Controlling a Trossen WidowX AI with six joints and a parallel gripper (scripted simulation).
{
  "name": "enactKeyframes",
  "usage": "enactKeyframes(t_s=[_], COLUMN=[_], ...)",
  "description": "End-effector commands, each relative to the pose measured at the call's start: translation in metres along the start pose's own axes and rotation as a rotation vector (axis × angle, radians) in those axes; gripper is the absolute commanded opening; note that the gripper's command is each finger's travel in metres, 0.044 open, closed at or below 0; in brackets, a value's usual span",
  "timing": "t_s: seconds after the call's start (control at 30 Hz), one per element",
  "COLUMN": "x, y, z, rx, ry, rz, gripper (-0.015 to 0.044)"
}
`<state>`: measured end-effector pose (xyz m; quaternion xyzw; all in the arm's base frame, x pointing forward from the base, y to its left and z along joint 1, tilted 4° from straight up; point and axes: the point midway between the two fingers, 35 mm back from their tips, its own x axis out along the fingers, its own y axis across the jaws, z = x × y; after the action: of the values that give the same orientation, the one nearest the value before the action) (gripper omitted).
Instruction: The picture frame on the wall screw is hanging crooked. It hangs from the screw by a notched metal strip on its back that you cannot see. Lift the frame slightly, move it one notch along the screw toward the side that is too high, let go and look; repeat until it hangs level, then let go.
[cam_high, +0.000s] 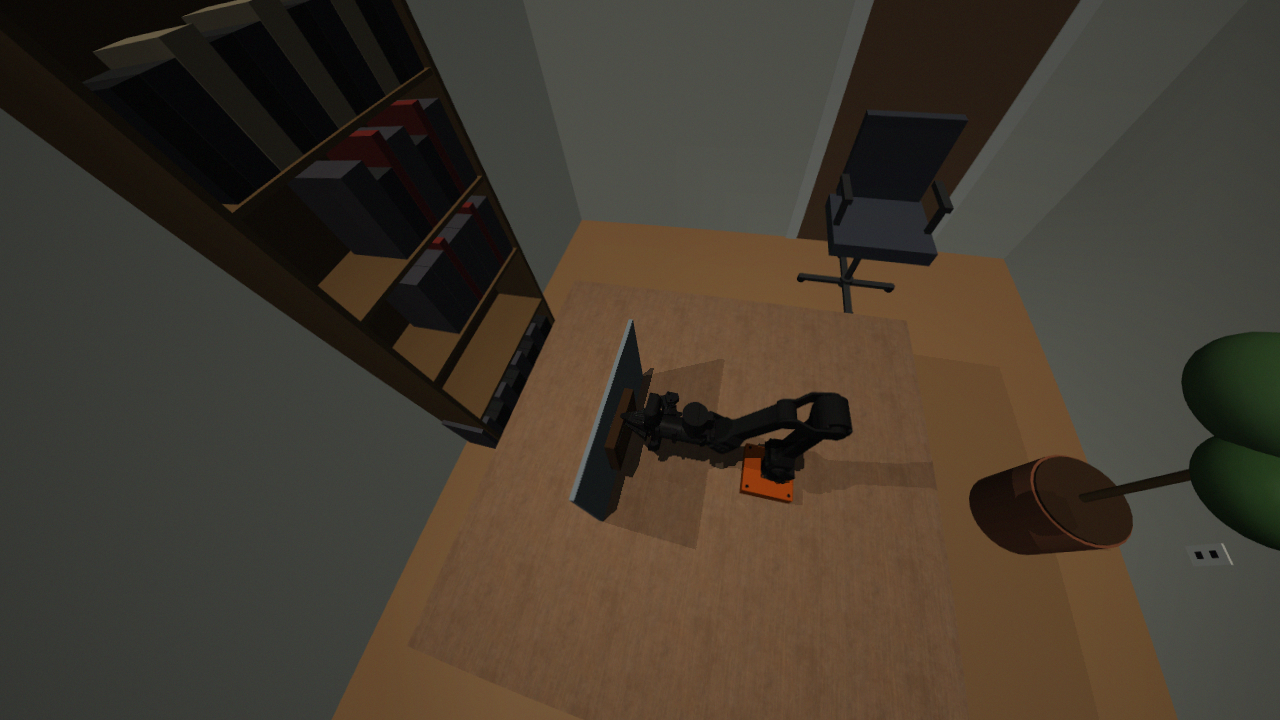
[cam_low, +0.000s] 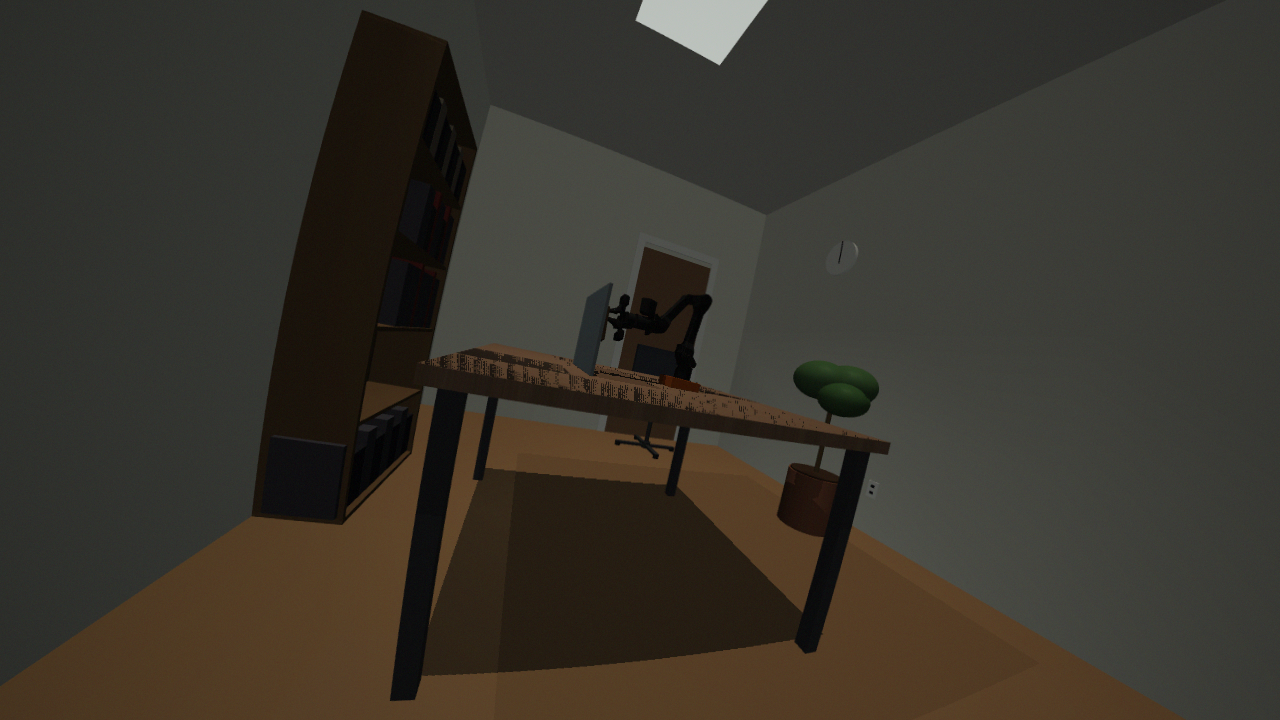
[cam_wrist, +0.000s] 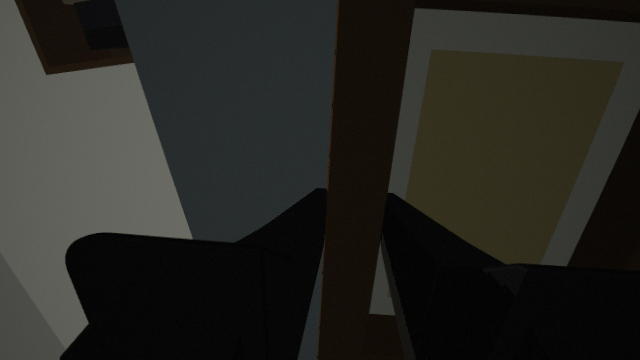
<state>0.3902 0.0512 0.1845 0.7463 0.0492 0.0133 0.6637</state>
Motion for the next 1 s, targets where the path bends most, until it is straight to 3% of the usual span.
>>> enactKeyframes(t_s=[0.0, 0.97], x=[0.0004, 0.0007], y=[0.0030, -0.0042], z=[0.0003, 0.0004], rx=[0.002, 0.000], ry=[-0.002, 0.000], rz=[0.010, 0.001], gripper=[0.0000, 0.0000])
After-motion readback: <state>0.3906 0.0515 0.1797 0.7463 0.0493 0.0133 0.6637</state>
